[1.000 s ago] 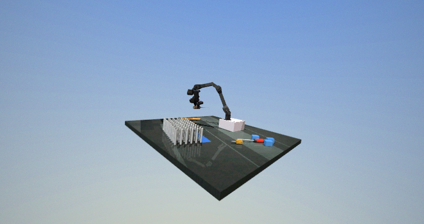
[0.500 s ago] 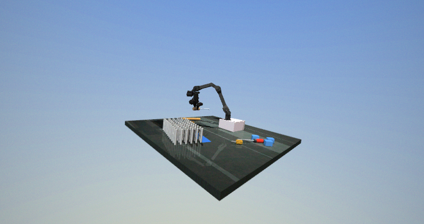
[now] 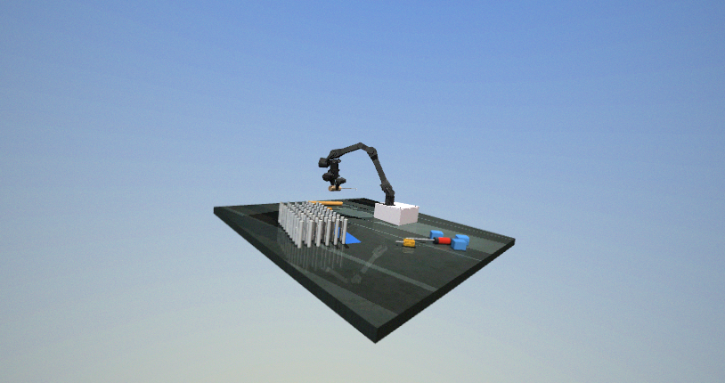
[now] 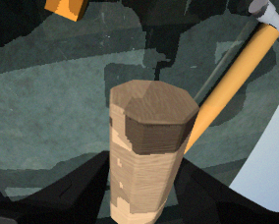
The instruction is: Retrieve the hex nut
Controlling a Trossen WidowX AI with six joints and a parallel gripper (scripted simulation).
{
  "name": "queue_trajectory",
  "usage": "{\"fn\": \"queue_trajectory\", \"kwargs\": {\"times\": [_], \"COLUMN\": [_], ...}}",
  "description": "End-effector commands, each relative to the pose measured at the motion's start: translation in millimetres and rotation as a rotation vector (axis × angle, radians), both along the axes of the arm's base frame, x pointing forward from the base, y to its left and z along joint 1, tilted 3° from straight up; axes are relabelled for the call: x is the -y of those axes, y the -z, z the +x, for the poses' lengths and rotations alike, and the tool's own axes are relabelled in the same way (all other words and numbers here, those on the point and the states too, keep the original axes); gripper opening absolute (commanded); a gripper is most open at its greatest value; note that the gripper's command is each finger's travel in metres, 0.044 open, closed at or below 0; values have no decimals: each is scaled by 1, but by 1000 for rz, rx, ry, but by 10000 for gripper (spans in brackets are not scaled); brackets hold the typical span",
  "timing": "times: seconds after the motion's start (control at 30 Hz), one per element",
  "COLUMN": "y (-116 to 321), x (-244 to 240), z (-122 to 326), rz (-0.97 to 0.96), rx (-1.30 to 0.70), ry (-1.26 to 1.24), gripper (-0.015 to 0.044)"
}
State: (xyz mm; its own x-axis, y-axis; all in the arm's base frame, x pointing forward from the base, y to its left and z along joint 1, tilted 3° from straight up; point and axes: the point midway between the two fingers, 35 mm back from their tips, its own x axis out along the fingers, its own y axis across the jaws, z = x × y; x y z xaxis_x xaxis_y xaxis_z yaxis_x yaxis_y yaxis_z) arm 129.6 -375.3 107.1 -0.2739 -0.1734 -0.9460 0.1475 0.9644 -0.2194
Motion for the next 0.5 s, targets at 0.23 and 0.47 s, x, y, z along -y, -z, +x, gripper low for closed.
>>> {"fn": "queue_trajectory", "kwargs": {"times": [0.23, 0.47], "y": [15, 23], "x": [3, 4], "z": [0, 0], "rz": [1, 1], "rx": [-8, -8], "ry": [1, 1], "gripper": [0, 0]}}
